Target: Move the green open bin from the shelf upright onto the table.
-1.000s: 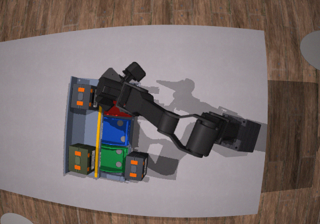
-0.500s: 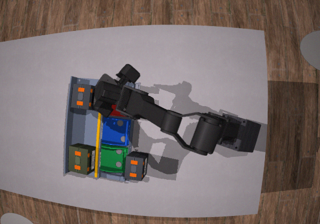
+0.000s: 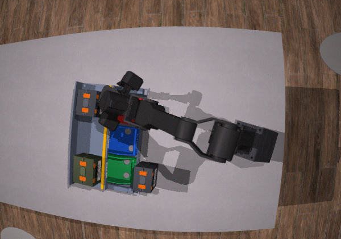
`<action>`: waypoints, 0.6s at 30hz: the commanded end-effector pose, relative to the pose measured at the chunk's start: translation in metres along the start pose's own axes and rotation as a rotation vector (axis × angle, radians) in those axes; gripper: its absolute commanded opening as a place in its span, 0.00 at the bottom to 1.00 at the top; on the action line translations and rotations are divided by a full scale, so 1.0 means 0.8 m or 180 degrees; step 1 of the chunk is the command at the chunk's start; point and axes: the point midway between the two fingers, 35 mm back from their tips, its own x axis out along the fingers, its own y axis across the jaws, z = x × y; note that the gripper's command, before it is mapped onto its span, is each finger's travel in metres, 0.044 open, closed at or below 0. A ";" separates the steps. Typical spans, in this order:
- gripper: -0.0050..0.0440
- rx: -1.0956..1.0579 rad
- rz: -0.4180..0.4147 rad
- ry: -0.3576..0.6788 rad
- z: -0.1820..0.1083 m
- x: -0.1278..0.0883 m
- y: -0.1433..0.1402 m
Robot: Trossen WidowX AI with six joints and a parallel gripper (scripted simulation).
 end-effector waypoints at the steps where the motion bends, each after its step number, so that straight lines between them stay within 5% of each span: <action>1: 1.00 -0.0065 0.0060 -0.0090 0.009 -0.006 0.006; 18: 1.00 -0.0441 0.0288 -0.0272 0.020 -0.016 0.033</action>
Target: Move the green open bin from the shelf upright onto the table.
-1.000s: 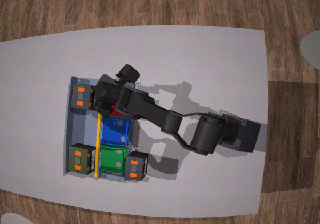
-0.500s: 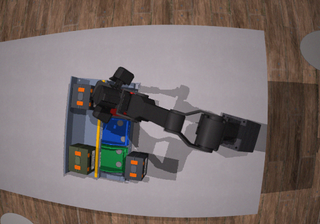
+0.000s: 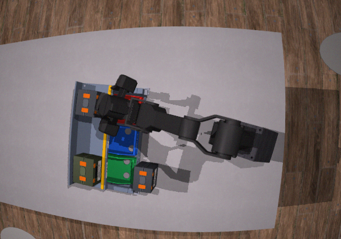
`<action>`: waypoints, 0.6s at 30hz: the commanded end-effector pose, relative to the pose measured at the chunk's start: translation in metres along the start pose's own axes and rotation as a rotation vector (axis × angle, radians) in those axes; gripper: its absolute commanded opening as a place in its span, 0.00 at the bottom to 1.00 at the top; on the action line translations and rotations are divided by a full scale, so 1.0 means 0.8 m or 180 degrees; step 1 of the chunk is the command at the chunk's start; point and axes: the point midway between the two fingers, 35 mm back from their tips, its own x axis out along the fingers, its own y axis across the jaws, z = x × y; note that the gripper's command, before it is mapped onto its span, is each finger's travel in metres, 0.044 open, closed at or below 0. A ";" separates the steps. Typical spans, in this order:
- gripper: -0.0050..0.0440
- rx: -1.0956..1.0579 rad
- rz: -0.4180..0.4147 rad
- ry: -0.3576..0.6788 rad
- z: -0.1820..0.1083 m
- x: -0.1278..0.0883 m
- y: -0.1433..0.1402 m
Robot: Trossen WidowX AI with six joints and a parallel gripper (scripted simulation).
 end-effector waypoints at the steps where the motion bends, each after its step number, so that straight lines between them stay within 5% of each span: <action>1: 1.00 -0.0047 0.0063 -0.0112 0.013 -0.007 0.007; 18: 1.00 -0.0412 0.0268 -0.0322 0.028 -0.016 0.032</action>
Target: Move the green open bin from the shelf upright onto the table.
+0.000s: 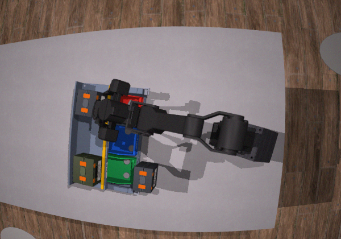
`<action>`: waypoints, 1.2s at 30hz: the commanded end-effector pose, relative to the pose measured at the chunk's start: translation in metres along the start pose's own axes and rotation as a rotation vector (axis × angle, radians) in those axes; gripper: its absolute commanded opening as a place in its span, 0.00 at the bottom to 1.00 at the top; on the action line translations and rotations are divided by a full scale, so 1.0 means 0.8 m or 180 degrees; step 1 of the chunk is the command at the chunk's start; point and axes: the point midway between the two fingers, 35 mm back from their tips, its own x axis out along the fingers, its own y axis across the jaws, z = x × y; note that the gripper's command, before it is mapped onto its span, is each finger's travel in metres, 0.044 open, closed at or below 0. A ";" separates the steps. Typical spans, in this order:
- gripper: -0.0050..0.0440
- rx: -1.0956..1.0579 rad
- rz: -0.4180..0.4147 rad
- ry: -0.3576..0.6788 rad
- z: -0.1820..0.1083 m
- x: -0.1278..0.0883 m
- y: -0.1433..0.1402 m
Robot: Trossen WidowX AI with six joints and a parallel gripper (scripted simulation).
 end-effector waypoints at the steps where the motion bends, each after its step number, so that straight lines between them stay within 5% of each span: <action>1: 1.00 -0.0041 0.0026 -0.0100 0.012 -0.005 0.003; 5: 1.00 -0.0041 0.0026 -0.0100 0.012 -0.005 0.003; 10: 1.00 -0.0018 0.0017 -0.0096 0.060 -0.046 0.005; 22: 1.00 -0.0018 0.0017 -0.0096 0.060 -0.046 0.005; 27: 1.00 -0.0016 0.0017 -0.0097 0.109 -0.087 0.007; 36: 1.00 -0.0016 0.0017 -0.0097 0.109 -0.087 0.007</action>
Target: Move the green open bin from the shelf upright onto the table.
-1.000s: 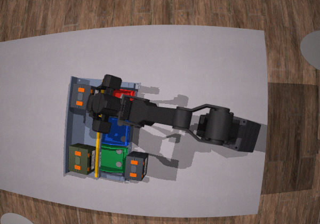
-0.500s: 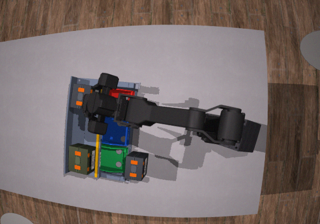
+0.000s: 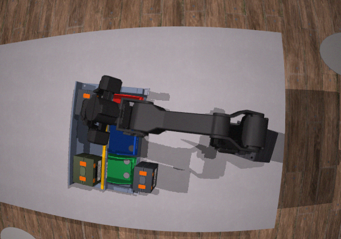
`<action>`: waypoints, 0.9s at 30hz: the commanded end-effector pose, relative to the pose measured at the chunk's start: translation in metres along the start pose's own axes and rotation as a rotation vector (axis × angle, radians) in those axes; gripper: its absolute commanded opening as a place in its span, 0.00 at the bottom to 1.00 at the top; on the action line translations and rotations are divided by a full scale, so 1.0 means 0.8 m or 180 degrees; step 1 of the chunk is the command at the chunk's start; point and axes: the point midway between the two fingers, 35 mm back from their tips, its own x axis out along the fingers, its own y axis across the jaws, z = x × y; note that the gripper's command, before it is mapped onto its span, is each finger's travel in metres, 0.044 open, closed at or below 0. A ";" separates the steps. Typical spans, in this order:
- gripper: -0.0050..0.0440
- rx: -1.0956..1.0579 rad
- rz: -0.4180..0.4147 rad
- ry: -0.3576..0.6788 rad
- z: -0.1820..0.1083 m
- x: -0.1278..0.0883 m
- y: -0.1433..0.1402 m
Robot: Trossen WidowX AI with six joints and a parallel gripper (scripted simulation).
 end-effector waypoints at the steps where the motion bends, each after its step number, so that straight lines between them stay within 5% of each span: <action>1: 1.00 -0.0005 -0.0003 -0.0078 0.014 -0.009 0.000; 8: 1.00 -0.0002 -0.0003 -0.0078 0.039 -0.028 0.001; 27: 1.00 0.0001 -0.0003 -0.0077 0.030 -0.021 0.000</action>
